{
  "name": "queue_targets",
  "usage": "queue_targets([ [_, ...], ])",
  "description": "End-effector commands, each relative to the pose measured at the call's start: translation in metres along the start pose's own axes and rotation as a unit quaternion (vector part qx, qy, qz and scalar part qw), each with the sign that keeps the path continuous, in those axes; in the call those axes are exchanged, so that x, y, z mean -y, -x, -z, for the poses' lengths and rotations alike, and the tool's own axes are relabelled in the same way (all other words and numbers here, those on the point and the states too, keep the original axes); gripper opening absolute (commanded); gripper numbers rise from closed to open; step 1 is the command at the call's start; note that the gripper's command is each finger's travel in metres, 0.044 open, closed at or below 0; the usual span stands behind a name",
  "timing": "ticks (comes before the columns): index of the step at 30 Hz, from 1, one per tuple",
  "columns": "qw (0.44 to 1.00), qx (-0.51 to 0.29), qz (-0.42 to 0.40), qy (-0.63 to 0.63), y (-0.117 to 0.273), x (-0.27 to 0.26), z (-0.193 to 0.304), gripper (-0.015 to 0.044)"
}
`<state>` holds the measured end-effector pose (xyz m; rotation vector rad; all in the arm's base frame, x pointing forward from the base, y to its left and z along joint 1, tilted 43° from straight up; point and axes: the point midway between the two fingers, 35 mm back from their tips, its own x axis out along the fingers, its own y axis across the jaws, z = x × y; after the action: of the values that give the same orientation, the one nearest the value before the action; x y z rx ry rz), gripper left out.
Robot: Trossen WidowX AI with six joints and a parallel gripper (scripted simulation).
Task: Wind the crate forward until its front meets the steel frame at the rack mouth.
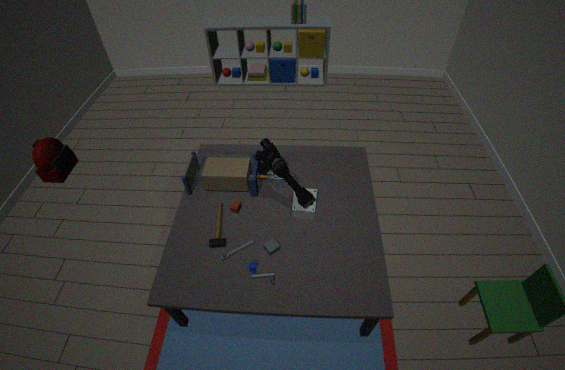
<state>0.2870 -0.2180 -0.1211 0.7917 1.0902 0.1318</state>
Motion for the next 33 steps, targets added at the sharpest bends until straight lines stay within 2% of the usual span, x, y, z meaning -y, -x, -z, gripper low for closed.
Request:
queue_targets([
  [1, 1.000, -0.006, -0.012, -0.009, 0.002, -0.013, 0.006, 0.0000],
  [33, 1.000, -0.007, -0.012, -0.010, 0.011, -0.041, 0.025, 0.0000],
])
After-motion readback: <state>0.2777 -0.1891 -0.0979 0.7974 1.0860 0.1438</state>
